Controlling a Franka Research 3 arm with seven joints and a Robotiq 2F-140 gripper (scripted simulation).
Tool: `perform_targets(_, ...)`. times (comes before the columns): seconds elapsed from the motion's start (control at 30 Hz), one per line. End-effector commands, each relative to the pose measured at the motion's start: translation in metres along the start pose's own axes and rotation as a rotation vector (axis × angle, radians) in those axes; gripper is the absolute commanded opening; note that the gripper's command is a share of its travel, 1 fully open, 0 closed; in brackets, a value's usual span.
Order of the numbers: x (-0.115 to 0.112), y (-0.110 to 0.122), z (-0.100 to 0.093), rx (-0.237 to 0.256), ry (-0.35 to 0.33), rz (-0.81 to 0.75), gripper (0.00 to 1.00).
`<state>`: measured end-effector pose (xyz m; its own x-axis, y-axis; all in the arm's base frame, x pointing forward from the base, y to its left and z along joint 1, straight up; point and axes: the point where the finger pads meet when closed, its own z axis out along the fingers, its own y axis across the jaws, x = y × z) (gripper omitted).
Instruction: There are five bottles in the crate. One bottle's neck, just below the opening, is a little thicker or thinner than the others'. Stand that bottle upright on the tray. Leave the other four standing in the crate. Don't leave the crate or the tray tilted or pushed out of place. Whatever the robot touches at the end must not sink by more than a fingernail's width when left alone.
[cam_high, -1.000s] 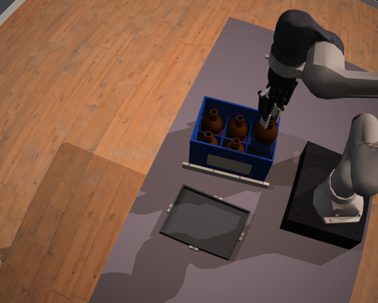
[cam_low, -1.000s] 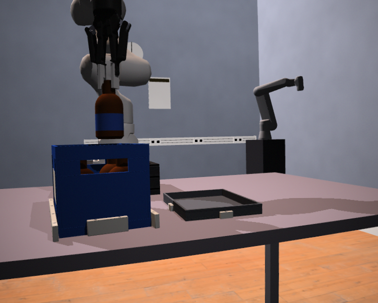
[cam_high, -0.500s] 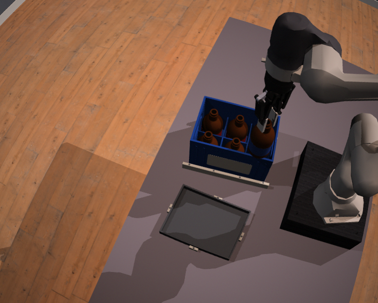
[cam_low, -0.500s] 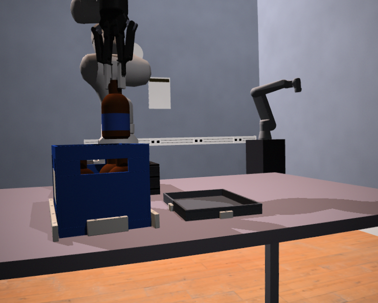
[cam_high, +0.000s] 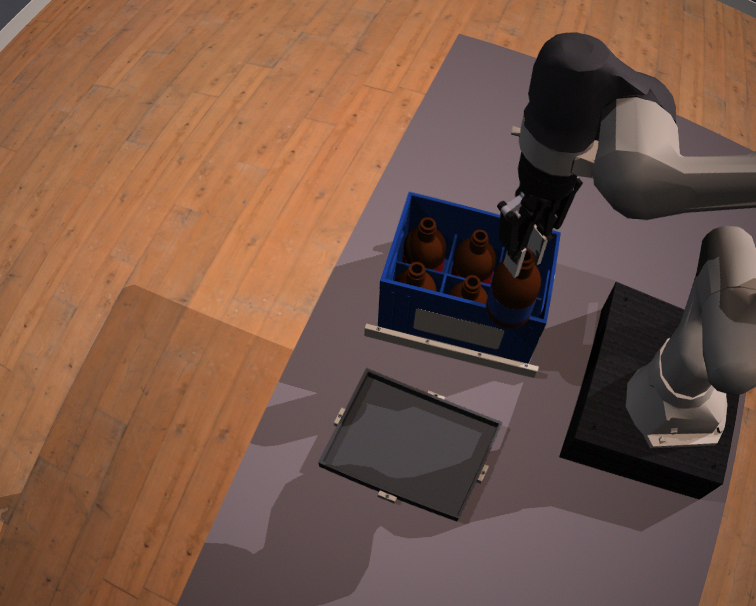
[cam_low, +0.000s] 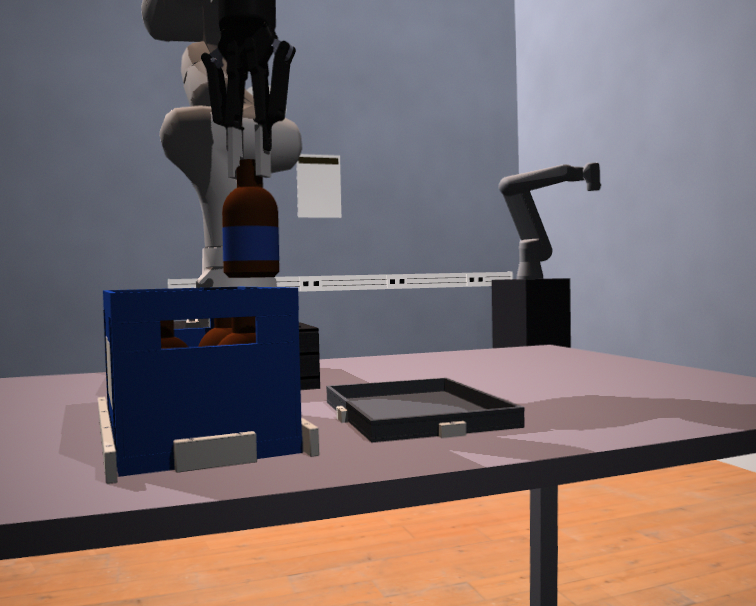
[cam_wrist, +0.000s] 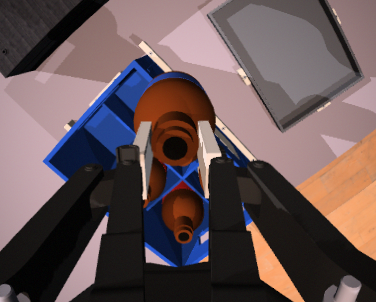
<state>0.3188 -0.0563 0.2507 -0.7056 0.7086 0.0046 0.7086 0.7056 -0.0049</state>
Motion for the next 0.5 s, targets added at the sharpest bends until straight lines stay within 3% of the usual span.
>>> perform_targets(0.0,0.000,0.009,-0.003,-0.010,-0.005,0.022,0.10)
perform_targets(0.47,0.010,0.037,-0.003,-0.010,-0.005,0.022,0.10)
